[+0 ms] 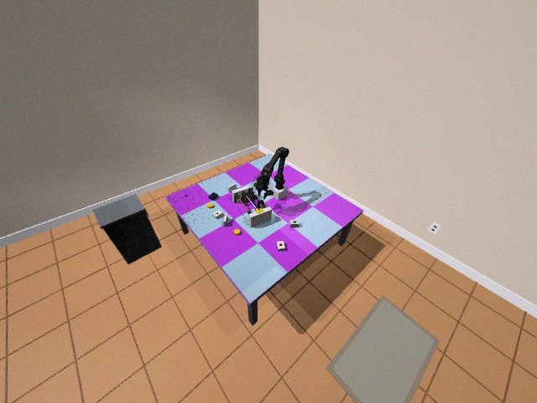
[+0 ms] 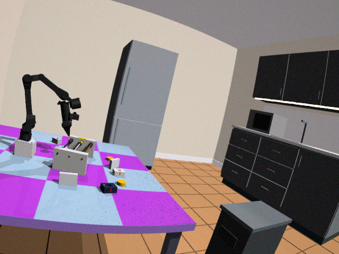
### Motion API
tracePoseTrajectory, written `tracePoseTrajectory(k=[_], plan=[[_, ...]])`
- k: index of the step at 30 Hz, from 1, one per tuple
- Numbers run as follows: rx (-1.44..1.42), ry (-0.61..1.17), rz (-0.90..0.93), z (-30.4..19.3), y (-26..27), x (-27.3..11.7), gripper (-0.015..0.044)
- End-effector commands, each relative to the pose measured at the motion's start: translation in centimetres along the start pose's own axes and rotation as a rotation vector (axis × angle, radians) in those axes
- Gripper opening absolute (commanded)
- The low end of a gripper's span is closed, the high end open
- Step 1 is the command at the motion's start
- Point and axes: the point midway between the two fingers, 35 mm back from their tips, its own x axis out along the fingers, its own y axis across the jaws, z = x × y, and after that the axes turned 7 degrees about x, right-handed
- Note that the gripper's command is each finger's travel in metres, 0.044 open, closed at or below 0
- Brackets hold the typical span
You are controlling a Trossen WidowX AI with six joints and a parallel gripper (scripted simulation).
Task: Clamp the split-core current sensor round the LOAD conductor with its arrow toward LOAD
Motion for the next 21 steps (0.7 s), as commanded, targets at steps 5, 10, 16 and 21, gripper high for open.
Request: tracePoseTrajectory(k=[5,10,16,21], plan=[[0.243,0.044,-0.098,-6.2,-5.0,1.9,0.0279],[0.243,0.044,-0.098,-6.2,-5.0,2.0,0.0279],[0.243,0.043,-0.098,-6.1,-5.0,2.9,0.0279],[0.243,0.043,-0.098,-6.1,-5.1,3.7,0.0279]])
